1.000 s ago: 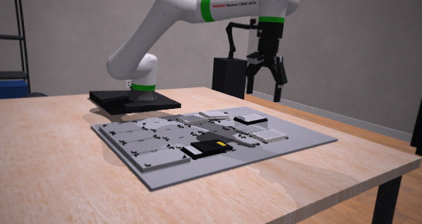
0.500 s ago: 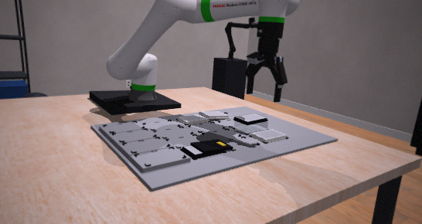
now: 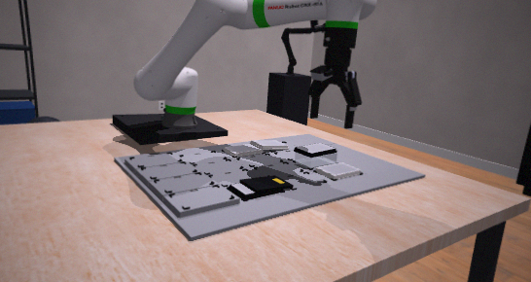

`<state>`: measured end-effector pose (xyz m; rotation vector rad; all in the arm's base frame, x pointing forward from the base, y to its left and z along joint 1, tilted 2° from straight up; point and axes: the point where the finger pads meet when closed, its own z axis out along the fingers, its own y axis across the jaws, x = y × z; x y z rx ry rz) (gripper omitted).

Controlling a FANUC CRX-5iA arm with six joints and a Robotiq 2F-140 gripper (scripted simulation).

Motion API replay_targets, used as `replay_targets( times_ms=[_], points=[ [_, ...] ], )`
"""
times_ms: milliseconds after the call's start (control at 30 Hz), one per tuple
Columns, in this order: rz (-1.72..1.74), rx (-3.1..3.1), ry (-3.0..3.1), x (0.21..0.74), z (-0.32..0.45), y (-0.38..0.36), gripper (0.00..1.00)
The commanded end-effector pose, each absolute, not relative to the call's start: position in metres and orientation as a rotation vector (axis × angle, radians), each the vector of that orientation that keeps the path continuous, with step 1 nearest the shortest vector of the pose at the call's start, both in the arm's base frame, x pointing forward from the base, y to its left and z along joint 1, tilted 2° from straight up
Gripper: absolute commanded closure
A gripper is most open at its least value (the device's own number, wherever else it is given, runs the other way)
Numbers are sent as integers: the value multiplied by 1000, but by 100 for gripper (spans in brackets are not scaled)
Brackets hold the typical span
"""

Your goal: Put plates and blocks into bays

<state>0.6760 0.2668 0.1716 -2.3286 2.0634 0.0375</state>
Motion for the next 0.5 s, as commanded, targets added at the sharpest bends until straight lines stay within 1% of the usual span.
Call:
replay_targets(
  times_ms=[0, 367, 400, 467],
  points=[
    [35, -2327, 2062, 676, 173, 267, 0],
    [35, -2327, 2062, 676, 173, 267, 0],
    [35, -2327, 2062, 677, 172, 263, 30],
    [35, -2327, 2062, 678, 169, 256, 30]
  ],
)
